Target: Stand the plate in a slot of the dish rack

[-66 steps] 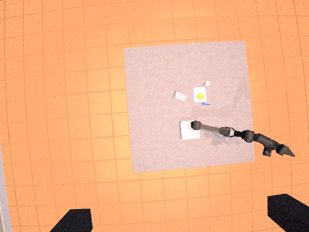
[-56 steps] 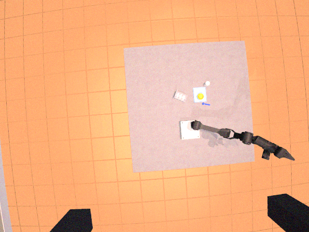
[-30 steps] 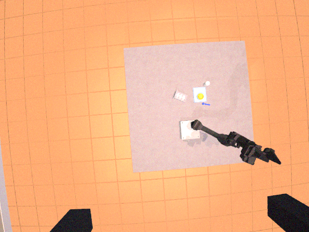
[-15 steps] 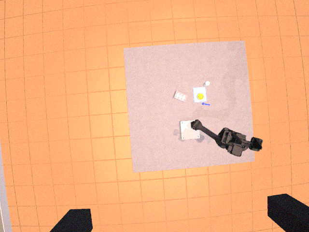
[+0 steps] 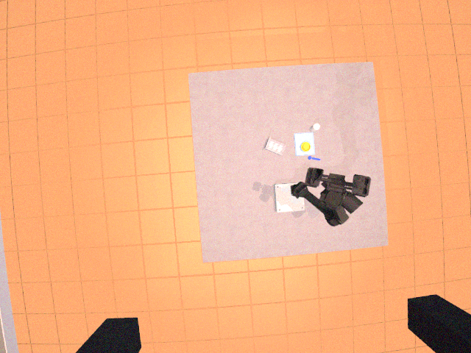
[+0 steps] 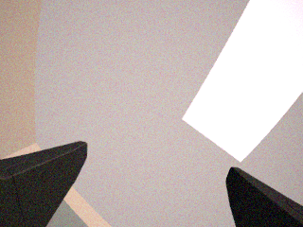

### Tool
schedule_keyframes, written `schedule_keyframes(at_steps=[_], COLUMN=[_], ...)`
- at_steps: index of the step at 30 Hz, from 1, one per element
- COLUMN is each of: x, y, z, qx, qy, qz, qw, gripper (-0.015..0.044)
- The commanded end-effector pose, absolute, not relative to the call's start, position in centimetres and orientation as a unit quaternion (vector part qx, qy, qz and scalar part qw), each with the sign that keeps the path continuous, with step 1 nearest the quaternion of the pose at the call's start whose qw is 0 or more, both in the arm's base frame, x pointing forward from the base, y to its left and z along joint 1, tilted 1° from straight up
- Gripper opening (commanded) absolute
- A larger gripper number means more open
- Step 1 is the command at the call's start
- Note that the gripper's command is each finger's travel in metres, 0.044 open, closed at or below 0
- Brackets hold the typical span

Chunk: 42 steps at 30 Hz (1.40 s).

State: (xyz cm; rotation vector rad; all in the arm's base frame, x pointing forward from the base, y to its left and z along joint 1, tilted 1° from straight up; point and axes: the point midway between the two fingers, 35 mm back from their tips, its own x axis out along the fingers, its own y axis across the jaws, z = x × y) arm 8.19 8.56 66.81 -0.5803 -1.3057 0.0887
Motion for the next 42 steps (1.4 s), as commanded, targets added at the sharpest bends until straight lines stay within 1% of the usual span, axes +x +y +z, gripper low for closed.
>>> schedule_keyframes(at_steps=[1,10,21,32,42], x=[12.2,19.3,27.2,34.0,38.2], y=[10.4,12.3,12.3,10.3,7.0], z=[65.1,61.2,55.0,47.1,39.2], qx=[-0.286,-0.319,-0.342,-0.342,-0.32], qy=[-0.548,-0.447,-0.306,-0.143,0.013], qz=[0.068,0.1,0.124,0.134,0.128], qw=[0.783,0.83,0.88,0.919,0.939], gripper=[0.04,0.04,0.04,0.04,0.04])
